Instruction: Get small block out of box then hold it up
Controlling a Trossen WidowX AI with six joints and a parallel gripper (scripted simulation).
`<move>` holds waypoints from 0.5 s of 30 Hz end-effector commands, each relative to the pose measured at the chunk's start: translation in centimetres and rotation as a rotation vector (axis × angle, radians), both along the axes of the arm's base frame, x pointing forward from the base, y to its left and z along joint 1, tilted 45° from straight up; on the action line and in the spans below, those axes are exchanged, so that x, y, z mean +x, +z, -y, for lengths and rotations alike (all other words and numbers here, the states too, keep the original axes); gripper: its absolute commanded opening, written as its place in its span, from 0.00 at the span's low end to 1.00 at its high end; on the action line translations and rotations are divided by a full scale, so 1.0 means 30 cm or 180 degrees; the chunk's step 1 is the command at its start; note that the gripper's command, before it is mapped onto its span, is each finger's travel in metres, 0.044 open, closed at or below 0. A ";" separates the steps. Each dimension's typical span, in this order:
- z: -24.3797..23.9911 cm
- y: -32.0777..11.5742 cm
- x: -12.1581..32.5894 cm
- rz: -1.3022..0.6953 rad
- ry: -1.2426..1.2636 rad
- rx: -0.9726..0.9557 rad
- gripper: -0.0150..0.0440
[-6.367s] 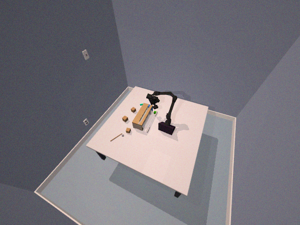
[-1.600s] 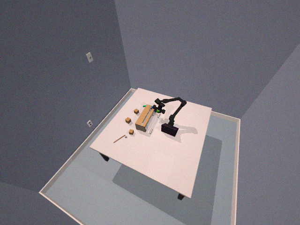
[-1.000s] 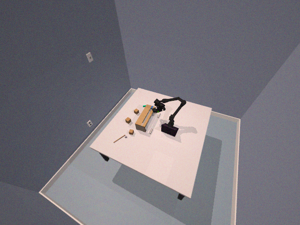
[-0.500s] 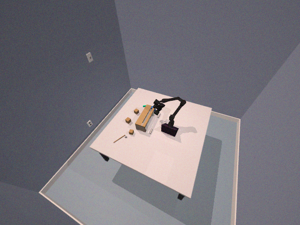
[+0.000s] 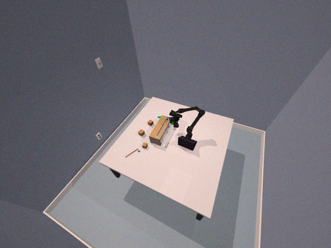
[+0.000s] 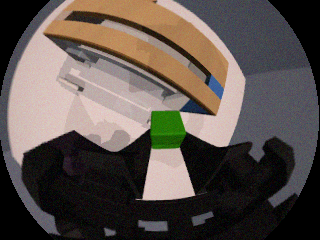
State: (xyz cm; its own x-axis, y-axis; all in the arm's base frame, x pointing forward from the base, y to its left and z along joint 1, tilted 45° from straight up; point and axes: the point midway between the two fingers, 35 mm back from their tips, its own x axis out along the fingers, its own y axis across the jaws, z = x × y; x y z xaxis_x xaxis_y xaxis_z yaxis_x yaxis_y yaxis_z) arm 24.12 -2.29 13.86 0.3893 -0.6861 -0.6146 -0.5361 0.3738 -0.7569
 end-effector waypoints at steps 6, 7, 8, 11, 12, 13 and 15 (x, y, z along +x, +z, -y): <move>-0.023 0.017 -0.009 -0.0830 0.0785 -0.0599 0.25; -0.026 0.018 -0.010 -0.0919 0.0867 -0.0662 0.25; -0.028 0.020 -0.011 -0.1009 0.0948 -0.0726 0.25; -0.035 0.024 -0.015 -0.1279 0.1191 -0.0918 0.25; -0.038 0.025 -0.016 -0.1369 0.1271 -0.0982 0.25; -0.040 0.027 -0.017 -0.1460 0.1351 -0.1047 0.25; -0.045 0.030 -0.019 -0.1641 0.1510 -0.1176 0.25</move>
